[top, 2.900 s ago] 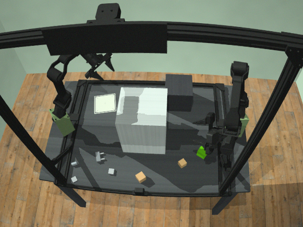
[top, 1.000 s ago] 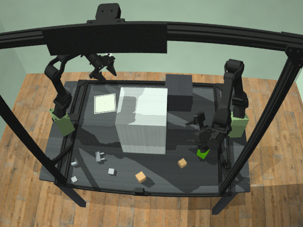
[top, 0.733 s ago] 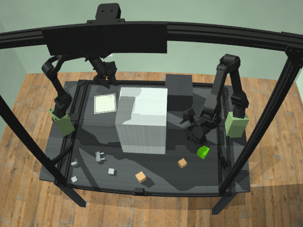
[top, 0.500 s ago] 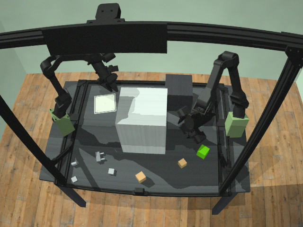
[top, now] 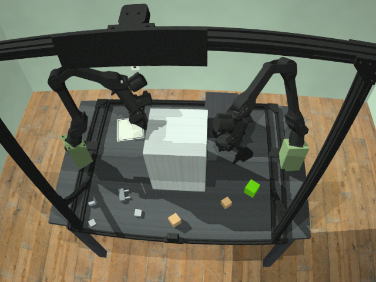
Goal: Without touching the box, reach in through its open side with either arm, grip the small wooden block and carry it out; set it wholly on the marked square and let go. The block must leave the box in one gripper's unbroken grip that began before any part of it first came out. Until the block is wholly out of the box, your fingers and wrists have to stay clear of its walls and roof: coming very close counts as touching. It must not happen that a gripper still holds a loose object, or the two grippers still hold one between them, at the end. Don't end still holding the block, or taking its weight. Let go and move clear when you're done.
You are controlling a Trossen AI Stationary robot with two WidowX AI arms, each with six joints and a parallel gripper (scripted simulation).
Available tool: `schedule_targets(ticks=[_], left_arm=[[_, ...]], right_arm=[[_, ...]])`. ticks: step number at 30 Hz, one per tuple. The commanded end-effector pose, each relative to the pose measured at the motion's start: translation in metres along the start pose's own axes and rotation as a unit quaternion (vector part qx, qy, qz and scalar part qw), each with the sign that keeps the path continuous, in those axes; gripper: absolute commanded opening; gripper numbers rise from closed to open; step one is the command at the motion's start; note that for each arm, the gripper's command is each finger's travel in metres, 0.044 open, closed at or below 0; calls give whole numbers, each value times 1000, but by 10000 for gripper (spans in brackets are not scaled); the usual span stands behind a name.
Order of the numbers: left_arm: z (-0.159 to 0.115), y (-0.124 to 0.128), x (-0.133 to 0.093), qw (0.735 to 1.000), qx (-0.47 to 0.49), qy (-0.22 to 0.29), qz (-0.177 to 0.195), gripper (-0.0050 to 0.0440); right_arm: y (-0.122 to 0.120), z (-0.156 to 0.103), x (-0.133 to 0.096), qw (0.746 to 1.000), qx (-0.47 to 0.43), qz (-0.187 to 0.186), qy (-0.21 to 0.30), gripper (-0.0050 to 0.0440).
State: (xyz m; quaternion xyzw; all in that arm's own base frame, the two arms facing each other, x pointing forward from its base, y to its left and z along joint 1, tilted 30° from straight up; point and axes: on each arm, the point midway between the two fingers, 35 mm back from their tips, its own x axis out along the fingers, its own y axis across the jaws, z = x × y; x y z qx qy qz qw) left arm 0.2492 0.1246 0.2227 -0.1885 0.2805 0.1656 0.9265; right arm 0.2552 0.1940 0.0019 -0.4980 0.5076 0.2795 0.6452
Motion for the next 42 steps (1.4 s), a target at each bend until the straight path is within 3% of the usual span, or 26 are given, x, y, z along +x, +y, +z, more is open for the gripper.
schedule_targets(ticks=[1, 10, 15, 23, 29, 31, 33, 42], left_arm=[[-3, -15, 10, 998, 60, -20, 8, 400], [-10, -46, 24, 987, 150, -60, 10, 400], [-12, -52, 27, 983, 168, -74, 14, 400], [-16, -66, 34, 966, 221, -133, 32, 400], [-20, -72, 35, 949, 251, -182, 53, 400], [-20, -72, 35, 949, 251, -182, 53, 400], [-22, -73, 34, 944, 258, -198, 60, 400], [-33, -77, 26, 919, 278, -264, 92, 400]], right_arm=[[-11, -5, -6, 998, 8, 53, -27, 400], [-42, -29, -15, 985, 45, 141, -91, 400], [-52, -36, -19, 979, 50, 159, -113, 400], [-86, -59, -38, 955, 47, 193, -219, 400], [-114, -77, -61, 932, 27, 180, -314, 400], [-114, -77, -61, 932, 27, 180, -314, 400], [-123, -84, -70, 923, 21, 168, -346, 400], [-163, -122, -115, 876, -10, 68, -477, 400]])
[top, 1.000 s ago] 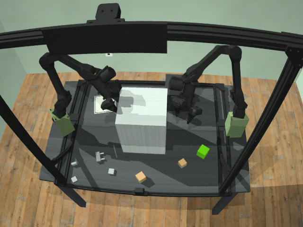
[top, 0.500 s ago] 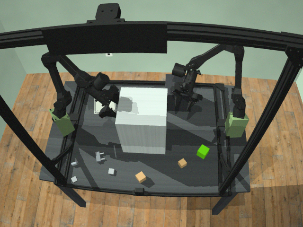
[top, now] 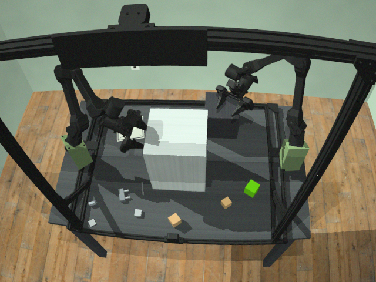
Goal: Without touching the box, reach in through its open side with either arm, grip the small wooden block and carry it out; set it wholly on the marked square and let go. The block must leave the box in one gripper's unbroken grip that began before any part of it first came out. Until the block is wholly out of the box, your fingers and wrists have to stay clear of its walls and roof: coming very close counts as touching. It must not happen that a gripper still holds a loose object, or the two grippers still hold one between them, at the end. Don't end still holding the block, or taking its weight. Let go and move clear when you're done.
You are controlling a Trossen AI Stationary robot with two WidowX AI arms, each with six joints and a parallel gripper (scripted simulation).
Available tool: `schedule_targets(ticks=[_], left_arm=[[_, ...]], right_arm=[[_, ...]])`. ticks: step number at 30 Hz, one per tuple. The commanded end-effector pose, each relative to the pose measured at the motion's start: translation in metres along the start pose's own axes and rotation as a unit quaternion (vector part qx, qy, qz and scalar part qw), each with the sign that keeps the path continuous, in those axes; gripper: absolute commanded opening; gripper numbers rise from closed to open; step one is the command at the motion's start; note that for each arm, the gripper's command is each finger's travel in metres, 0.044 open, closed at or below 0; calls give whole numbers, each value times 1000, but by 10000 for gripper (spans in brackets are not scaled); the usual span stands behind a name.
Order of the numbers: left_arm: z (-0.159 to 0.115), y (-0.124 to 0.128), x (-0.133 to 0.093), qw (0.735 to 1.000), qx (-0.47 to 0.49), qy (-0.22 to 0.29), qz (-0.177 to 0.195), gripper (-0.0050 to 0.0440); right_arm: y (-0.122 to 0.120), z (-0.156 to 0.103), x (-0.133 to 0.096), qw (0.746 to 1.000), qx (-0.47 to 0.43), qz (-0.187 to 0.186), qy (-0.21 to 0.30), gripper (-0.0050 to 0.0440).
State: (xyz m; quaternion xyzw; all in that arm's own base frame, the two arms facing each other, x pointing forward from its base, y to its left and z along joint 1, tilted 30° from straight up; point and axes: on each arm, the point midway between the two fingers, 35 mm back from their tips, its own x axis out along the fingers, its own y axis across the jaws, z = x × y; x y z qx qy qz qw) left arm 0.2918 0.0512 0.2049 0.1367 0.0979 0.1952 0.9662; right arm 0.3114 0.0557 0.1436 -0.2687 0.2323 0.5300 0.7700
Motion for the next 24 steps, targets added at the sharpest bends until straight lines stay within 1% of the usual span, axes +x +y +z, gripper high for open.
schedule_targets(ticks=[1, 4, 6, 8, 24], left_arm=[[-4, -2, -7, 999, 13, -28, 24, 400], [-5, -2, -12, 998, 17, -41, 36, 400], [-5, -2, -12, 998, 17, -41, 36, 400], [-6, -2, -14, 998, 18, -44, 39, 400], [-6, -2, -14, 998, 18, -45, 40, 400]], right_arm=[[-13, 11, -34, 996, -47, -36, -63, 400], [-18, 14, -53, 991, -74, -64, -91, 400], [-18, 14, -53, 991, -74, -64, -91, 400], [-19, 15, -58, 989, -82, -73, -99, 400], [-19, 16, -59, 989, -83, -74, -100, 400]])
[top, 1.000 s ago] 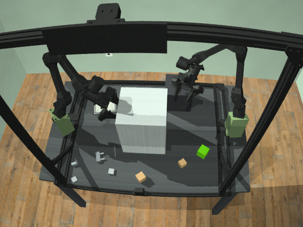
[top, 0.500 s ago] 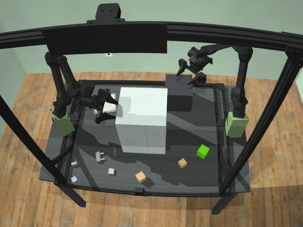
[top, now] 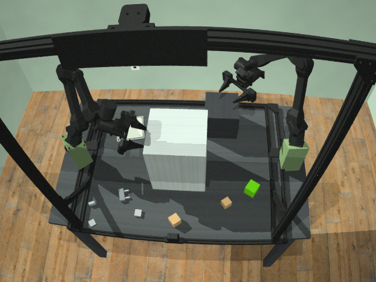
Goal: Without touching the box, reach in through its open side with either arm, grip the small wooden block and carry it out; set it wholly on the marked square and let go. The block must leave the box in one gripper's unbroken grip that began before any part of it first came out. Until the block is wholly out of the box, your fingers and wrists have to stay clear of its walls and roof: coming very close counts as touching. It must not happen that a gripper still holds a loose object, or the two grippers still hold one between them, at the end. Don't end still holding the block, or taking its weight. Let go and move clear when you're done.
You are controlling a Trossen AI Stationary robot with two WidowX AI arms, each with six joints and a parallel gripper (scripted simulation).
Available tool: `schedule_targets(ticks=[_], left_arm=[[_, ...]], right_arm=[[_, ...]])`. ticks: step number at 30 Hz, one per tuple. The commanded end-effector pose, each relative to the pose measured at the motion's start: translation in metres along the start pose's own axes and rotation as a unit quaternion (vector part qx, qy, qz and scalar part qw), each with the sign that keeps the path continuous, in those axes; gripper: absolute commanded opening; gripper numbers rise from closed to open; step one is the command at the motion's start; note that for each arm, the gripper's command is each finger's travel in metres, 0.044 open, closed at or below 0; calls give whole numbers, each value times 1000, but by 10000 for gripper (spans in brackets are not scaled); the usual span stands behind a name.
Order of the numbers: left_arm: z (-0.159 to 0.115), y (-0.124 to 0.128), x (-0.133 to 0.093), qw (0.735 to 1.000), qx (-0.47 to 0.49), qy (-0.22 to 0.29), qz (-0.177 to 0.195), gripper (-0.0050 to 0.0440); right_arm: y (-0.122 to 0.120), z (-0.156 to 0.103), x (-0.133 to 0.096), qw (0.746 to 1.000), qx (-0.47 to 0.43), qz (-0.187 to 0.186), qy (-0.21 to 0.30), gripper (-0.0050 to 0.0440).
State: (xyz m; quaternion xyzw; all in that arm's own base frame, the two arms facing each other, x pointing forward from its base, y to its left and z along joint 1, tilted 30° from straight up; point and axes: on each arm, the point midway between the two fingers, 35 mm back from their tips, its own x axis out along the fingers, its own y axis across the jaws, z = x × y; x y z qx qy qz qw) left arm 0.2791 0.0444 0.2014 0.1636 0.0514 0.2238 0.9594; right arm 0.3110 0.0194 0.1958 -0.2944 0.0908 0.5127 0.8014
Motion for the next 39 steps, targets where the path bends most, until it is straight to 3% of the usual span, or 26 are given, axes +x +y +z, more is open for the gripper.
schedule_targets(ticks=[1, 25, 31, 33, 39], left_arm=[[-1, 0, 0, 1000, 3, 1, 1, 400], [-2, 0, 1, 1000, 4, 2, 1, 400], [-36, -7, 30, 999, 26, 32, -10, 400], [-36, -7, 30, 999, 26, 32, -10, 400], [-77, -9, 50, 996, 42, 69, -24, 400]], right_arm=[[-1, 1, 0, 1000, -1, 0, -2, 400], [0, 1, -1, 1000, 0, -1, 2, 400], [1, 0, -15, 992, 45, -41, 112, 400], [1, 0, -15, 992, 45, -41, 112, 400], [-2, 1, -36, 970, 89, -112, 194, 400]])
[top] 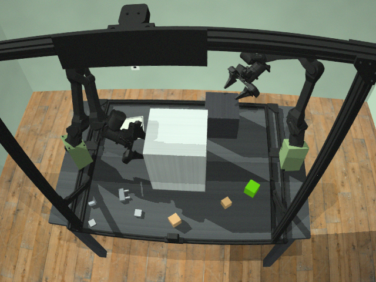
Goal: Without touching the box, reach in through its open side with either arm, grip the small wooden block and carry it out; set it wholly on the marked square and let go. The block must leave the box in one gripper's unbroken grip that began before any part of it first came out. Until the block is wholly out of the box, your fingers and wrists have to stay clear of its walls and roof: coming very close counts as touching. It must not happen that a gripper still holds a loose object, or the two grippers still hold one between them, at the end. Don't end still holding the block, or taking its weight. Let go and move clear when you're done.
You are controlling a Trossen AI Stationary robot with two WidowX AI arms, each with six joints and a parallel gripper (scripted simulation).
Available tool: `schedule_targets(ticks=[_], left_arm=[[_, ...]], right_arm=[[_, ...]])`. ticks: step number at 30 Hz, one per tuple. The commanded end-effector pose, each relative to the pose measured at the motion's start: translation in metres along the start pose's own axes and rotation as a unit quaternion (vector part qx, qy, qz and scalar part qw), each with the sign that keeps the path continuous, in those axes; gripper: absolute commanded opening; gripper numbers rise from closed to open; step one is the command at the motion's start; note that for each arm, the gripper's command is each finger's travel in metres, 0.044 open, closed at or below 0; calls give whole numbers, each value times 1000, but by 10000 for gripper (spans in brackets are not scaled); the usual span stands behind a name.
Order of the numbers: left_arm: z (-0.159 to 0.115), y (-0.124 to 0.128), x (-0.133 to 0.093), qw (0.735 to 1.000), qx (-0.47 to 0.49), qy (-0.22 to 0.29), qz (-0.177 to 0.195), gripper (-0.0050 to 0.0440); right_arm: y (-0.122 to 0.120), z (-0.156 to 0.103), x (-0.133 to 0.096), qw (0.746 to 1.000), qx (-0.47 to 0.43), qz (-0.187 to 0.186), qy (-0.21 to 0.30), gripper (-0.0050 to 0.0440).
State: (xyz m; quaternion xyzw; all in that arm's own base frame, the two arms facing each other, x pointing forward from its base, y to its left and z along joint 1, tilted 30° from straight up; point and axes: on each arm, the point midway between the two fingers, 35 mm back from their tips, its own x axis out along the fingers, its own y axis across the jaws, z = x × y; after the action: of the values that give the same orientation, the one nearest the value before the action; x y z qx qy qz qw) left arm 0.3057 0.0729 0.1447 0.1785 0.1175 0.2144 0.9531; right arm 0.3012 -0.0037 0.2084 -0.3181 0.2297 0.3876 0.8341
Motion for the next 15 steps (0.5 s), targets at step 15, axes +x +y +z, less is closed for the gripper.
schedule_targets(ticks=[15], left_arm=[[-98, 1, 41, 997, 15, 67, -32, 400]], right_arm=[[-15, -3, -65, 953, 140, -235, 127, 400]])
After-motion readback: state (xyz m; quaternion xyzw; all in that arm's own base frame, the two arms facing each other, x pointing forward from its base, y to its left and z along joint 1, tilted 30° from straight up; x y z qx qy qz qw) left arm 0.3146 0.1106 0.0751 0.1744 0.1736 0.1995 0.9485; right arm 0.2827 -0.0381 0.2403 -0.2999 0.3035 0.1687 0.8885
